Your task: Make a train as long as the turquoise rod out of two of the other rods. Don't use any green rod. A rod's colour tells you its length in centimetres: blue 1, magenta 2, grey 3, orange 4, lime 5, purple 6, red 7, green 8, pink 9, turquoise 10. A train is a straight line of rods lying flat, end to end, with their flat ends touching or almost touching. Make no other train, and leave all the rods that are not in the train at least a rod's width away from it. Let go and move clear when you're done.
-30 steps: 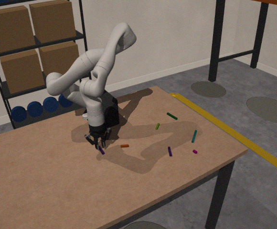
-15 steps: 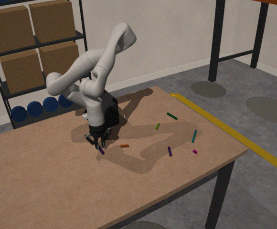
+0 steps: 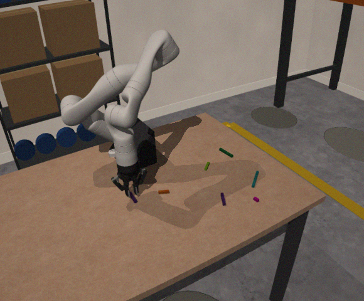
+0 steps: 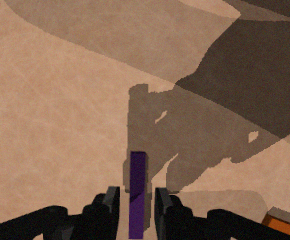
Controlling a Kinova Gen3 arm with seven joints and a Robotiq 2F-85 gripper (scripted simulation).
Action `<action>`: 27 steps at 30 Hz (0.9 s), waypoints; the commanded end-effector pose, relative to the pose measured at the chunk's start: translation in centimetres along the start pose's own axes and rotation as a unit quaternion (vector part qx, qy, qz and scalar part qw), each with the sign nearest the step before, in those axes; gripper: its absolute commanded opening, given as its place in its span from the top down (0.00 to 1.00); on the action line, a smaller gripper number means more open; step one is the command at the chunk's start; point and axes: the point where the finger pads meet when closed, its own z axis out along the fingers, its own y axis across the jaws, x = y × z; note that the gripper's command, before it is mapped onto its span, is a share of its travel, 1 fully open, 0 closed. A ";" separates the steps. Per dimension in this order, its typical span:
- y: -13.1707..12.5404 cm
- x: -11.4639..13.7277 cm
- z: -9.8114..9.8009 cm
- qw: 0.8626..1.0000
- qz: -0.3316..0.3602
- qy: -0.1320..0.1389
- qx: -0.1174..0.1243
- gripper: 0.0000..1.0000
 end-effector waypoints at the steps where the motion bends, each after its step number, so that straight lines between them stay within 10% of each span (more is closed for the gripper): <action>1: 0.0 0.0 0.1 1.000 0.000 0.000 0.000 0.76; 27: 0.0 0.0 1.5 1.000 0.000 0.000 0.000 0.76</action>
